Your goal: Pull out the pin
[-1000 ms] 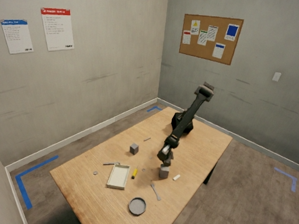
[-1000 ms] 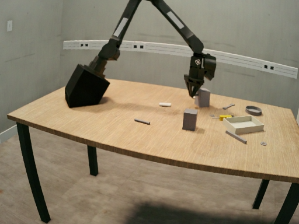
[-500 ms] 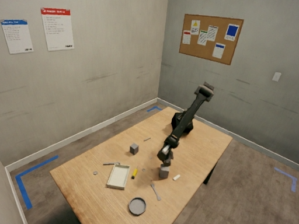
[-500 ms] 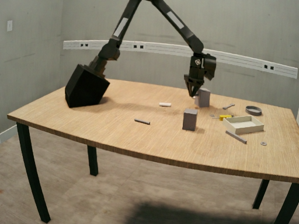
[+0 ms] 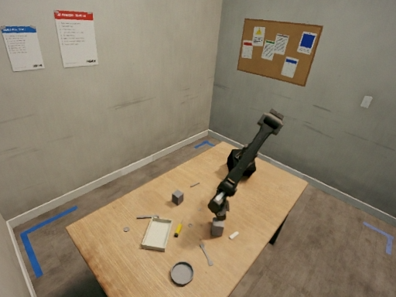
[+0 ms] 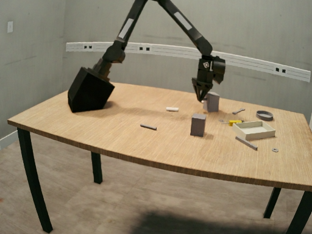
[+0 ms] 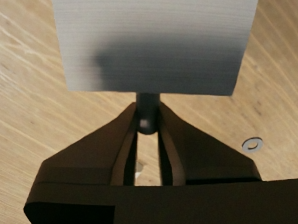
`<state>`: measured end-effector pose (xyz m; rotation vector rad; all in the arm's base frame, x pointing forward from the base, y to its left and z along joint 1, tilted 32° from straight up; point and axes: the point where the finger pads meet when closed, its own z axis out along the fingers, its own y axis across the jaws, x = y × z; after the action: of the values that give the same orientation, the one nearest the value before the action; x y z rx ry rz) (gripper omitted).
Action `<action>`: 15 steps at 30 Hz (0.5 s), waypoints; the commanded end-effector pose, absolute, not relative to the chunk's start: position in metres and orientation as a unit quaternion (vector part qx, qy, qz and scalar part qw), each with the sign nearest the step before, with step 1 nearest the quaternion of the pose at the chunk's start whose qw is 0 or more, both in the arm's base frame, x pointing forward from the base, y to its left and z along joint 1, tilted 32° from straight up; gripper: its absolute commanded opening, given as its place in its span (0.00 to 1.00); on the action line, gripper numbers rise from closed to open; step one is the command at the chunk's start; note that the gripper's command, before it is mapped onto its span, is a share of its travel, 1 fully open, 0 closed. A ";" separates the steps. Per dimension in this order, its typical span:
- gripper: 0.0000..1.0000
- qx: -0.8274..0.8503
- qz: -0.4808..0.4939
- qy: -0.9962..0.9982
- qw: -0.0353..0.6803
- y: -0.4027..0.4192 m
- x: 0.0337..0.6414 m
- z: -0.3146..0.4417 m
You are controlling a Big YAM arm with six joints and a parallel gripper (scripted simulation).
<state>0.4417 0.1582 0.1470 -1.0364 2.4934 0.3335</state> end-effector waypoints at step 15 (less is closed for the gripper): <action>0.00 -0.373 0.119 0.896 0.211 0.149 0.439 0.145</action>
<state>0.4395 0.1558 0.1439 -1.0383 2.4974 0.3401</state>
